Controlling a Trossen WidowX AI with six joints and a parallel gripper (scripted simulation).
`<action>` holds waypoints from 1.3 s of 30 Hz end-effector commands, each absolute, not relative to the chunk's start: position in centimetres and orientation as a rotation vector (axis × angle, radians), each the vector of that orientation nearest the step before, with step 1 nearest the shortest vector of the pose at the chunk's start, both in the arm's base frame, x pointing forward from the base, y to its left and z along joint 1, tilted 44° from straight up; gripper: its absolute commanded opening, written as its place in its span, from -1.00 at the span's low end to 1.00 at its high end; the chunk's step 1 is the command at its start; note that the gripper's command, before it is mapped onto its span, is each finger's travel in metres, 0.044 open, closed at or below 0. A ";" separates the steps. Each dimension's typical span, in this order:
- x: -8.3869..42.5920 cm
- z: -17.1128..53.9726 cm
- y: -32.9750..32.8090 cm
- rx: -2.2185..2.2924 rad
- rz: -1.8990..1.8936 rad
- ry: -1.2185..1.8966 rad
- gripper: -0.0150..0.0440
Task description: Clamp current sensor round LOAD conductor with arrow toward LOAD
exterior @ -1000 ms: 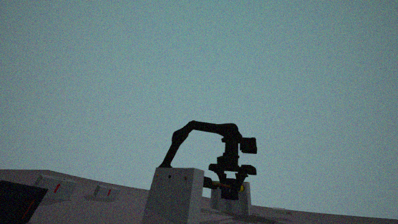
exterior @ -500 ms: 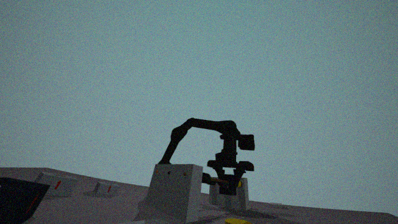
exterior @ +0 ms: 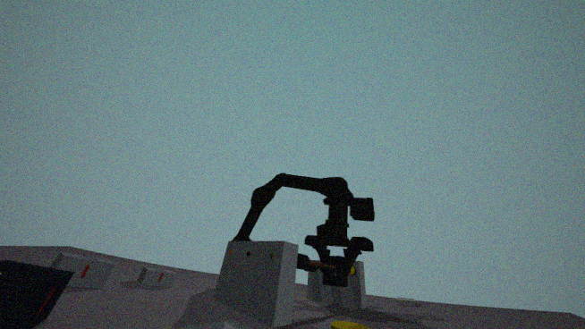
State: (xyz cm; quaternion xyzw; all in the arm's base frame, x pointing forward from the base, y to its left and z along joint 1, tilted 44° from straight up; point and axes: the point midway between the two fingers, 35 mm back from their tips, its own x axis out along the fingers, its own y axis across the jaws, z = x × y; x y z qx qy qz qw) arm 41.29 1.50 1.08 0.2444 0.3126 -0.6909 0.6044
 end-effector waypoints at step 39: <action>40.4 5.7 5.6 0.613 -1.424 0.645 1.00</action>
